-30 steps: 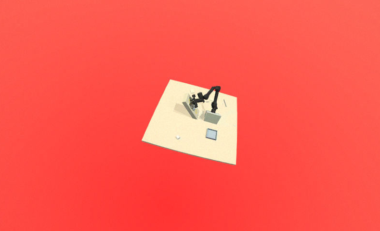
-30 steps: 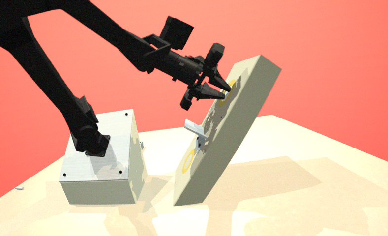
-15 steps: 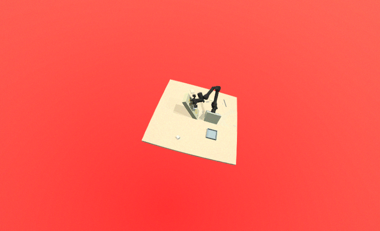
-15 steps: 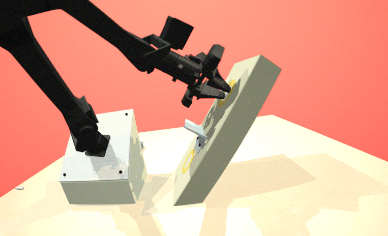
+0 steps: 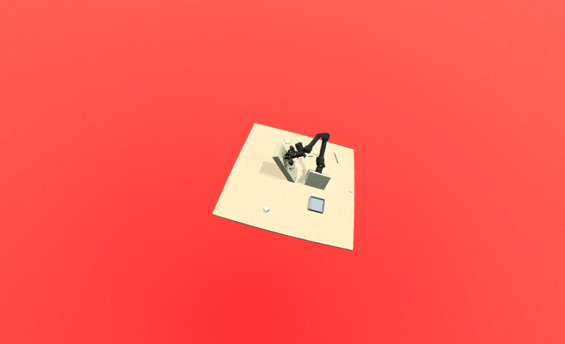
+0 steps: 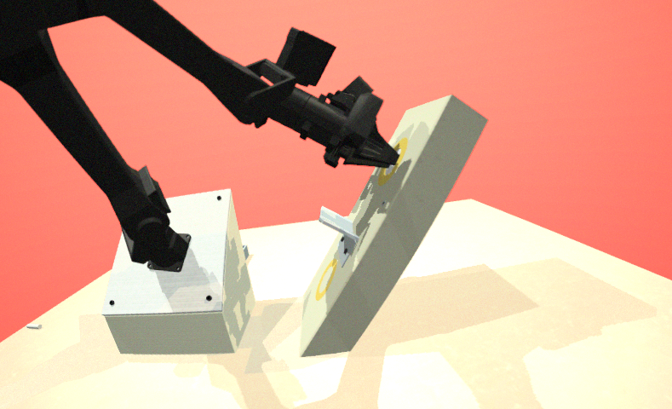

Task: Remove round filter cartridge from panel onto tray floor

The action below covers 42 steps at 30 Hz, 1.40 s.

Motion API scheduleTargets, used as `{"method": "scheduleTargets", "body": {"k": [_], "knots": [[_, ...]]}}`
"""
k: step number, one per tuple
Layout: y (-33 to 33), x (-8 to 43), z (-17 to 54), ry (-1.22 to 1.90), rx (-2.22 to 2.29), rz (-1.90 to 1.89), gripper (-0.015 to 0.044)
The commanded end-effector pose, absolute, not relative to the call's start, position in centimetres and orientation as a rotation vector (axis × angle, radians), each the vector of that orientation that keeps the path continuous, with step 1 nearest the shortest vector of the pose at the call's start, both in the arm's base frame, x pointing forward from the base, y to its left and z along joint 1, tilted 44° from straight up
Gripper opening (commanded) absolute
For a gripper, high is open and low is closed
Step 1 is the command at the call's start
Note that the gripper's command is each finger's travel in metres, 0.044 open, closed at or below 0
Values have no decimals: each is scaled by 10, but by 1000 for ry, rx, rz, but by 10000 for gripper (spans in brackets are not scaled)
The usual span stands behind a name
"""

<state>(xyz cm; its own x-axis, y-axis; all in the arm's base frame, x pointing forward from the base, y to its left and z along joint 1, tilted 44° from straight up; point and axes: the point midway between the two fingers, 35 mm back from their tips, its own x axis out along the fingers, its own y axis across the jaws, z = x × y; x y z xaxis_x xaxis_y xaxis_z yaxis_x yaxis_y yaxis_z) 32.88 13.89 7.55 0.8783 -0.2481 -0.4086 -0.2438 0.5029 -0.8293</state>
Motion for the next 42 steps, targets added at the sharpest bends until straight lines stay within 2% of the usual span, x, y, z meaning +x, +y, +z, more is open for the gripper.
{"method": "scheduleTargets", "body": {"k": [1,29,34,42], "knots": [[137,332,74,521,-923,-34,0],[137,331,74,430,26,-263,0],[138,329,75,439,-24,-252,0],[151,294,90,454,-47,-248,0]]}}
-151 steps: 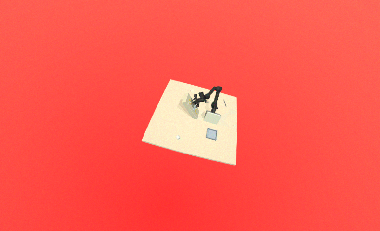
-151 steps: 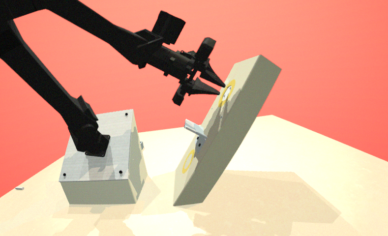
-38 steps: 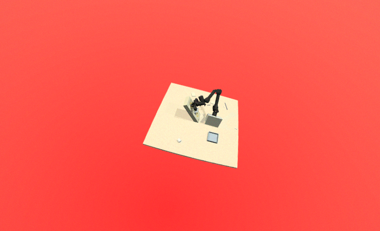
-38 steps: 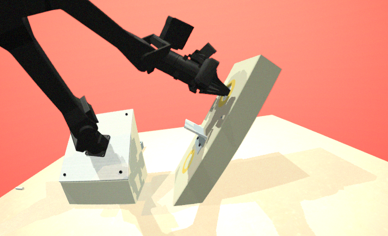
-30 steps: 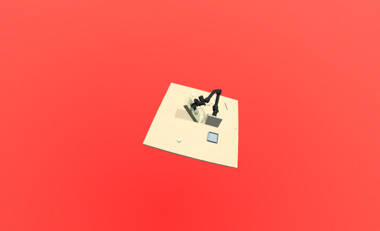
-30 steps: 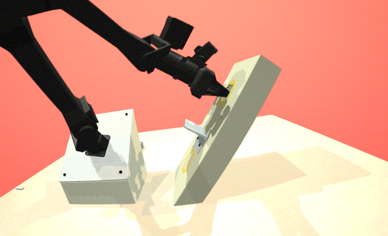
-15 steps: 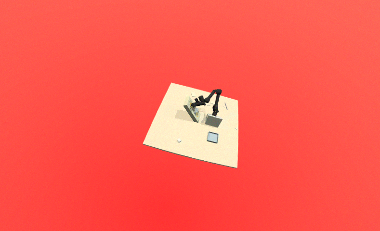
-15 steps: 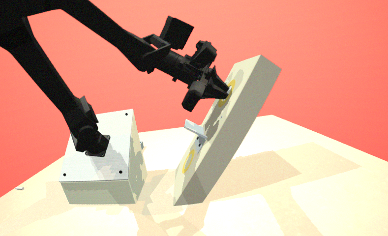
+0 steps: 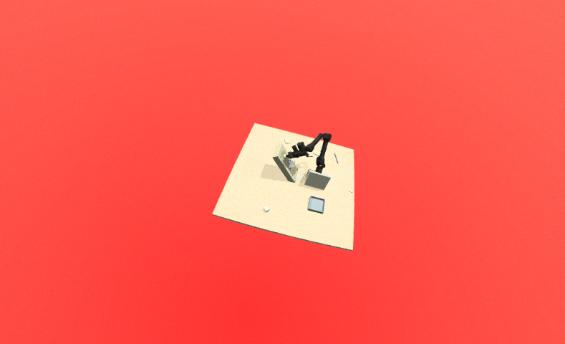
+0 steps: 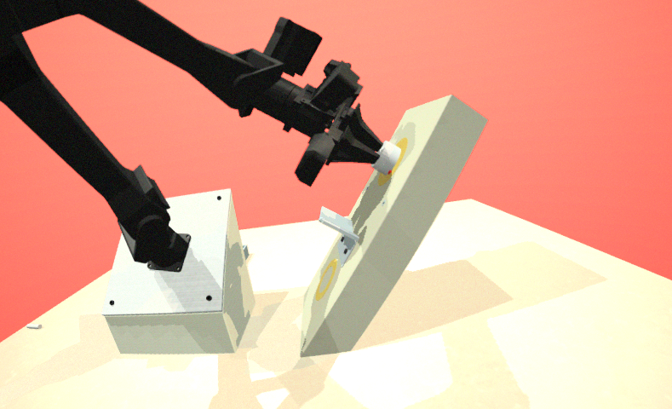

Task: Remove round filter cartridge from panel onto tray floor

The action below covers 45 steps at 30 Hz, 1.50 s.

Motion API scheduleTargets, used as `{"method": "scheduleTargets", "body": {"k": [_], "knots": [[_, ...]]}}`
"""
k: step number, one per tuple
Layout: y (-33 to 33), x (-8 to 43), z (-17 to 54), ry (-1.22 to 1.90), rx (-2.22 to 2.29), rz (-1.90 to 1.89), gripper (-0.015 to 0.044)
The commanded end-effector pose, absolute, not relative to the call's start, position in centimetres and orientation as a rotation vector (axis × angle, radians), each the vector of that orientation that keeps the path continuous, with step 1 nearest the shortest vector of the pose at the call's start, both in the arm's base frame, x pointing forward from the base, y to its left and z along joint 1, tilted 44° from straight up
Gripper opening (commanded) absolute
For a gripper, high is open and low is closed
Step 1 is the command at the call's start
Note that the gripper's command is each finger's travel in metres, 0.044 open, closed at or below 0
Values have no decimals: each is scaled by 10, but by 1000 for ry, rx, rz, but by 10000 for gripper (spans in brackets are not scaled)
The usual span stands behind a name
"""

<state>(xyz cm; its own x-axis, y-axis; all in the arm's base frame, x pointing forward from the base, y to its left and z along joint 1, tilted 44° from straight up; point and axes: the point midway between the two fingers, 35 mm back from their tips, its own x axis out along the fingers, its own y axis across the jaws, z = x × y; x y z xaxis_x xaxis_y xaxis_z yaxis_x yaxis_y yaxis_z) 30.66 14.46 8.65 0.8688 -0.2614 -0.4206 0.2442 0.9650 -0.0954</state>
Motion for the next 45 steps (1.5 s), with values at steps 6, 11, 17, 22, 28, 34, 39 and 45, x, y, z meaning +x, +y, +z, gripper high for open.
{"method": "scheduleTargets", "body": {"k": [6,11,17,22,28,34,39,45], "knots": [[156,268,103,448,-70,-242,0],[155,265,103,447,-73,-241,0],[142,259,90,447,-73,-241,0],[130,253,79,447,-73,-241,0],[116,245,66,447,-73,-241,0],[102,238,56,447,-74,-241,0],[106,240,59,447,-77,-247,113],[106,240,59,447,-77,-247,113]]}}
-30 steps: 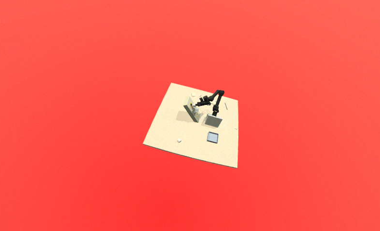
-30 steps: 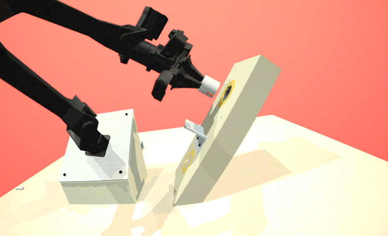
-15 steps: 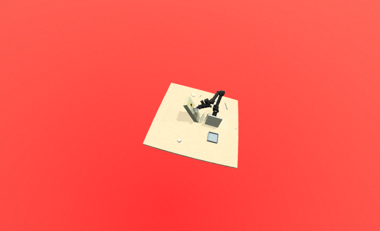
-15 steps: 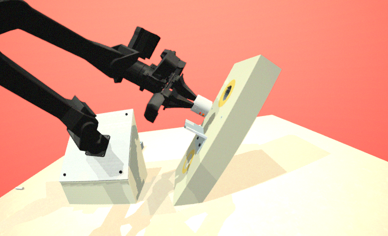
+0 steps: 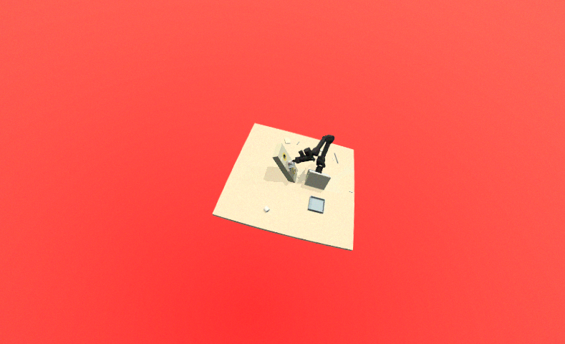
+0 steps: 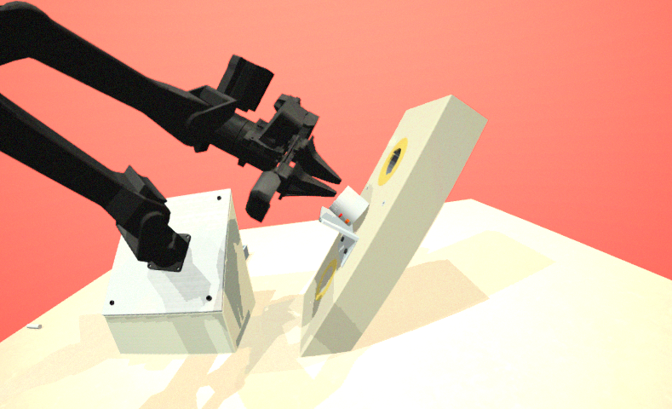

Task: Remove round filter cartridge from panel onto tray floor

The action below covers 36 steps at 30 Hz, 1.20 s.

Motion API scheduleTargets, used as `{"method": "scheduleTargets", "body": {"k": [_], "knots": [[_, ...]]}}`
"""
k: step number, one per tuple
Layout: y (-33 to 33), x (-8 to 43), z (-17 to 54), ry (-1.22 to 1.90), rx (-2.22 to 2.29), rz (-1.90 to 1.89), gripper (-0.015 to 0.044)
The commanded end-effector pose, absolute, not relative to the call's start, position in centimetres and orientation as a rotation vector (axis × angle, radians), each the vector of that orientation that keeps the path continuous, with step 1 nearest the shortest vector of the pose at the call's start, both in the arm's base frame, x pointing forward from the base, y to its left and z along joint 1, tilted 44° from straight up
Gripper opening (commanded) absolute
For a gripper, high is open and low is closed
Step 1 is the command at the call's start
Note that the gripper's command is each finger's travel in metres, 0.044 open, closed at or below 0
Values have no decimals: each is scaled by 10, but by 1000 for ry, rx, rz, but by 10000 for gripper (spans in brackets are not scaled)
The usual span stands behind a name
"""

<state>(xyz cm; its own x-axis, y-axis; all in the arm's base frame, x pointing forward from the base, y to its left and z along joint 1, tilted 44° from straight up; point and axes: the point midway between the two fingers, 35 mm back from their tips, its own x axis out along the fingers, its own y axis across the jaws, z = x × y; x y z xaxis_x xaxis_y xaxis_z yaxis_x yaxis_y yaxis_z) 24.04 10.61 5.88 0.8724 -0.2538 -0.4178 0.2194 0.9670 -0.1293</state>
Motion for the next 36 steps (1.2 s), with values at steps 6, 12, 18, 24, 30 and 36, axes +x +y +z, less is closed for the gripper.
{"method": "scheduleTargets", "body": {"k": [6,12,18,24,30,36], "knots": [[103,239,56,447,-74,-241,113],[145,261,93,447,-73,-241,113],[157,266,106,447,-72,-241,139],[199,260,148,445,-59,-235,297],[194,256,141,517,-199,-243,305],[122,236,75,883,-726,-247,305]]}}
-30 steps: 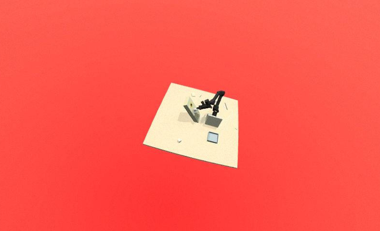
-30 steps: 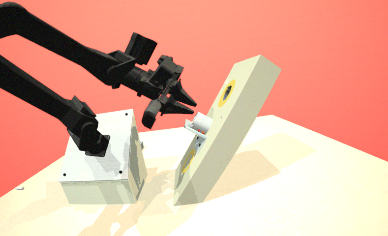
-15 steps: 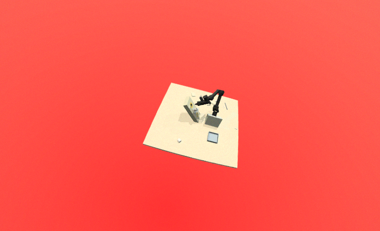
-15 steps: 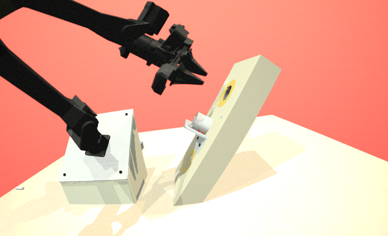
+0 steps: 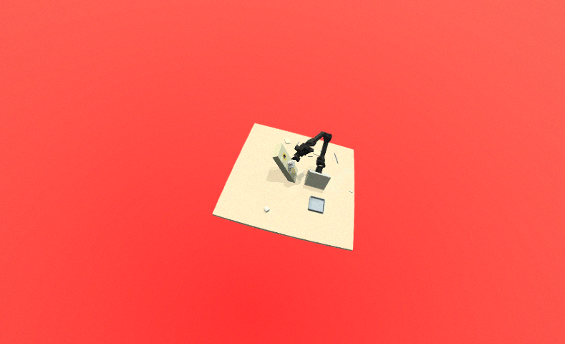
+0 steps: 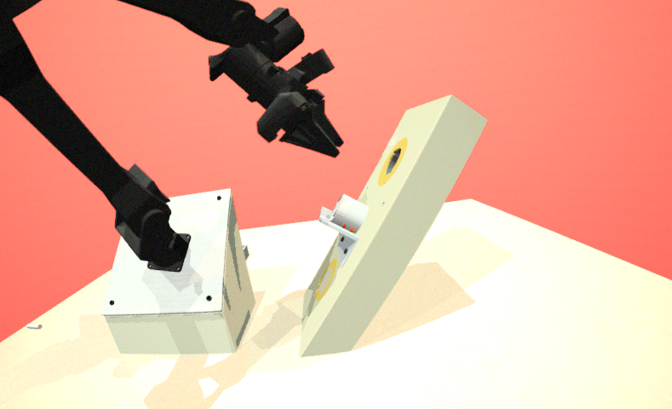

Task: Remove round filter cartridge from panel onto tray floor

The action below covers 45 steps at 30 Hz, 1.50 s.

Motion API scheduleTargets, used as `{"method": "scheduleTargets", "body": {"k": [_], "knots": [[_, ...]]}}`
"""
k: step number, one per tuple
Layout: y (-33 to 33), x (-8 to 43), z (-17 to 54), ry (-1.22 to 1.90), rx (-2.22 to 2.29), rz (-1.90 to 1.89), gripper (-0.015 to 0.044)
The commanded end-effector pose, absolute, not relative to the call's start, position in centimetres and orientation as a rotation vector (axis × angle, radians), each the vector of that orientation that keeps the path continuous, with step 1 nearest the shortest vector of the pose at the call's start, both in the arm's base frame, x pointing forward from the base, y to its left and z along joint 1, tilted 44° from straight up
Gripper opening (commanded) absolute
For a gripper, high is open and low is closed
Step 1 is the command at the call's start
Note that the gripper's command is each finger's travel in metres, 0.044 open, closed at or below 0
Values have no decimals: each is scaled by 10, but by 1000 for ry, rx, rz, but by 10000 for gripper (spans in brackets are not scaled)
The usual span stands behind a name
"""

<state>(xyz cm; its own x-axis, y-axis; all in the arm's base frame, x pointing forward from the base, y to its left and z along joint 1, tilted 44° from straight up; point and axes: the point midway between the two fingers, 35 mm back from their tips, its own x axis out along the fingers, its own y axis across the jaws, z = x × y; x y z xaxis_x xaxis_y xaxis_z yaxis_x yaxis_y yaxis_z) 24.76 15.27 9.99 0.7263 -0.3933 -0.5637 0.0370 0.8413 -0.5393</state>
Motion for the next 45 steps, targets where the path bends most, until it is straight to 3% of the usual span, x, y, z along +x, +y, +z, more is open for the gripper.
{"method": "scheduleTargets", "body": {"k": [1,39,41,45], "knots": [[116,233,70,917,-766,-244,305],[88,262,38,926,-779,-244,305],[90,262,41,920,-776,-247,252],[90,262,41,920,-776,-247,226]]}}
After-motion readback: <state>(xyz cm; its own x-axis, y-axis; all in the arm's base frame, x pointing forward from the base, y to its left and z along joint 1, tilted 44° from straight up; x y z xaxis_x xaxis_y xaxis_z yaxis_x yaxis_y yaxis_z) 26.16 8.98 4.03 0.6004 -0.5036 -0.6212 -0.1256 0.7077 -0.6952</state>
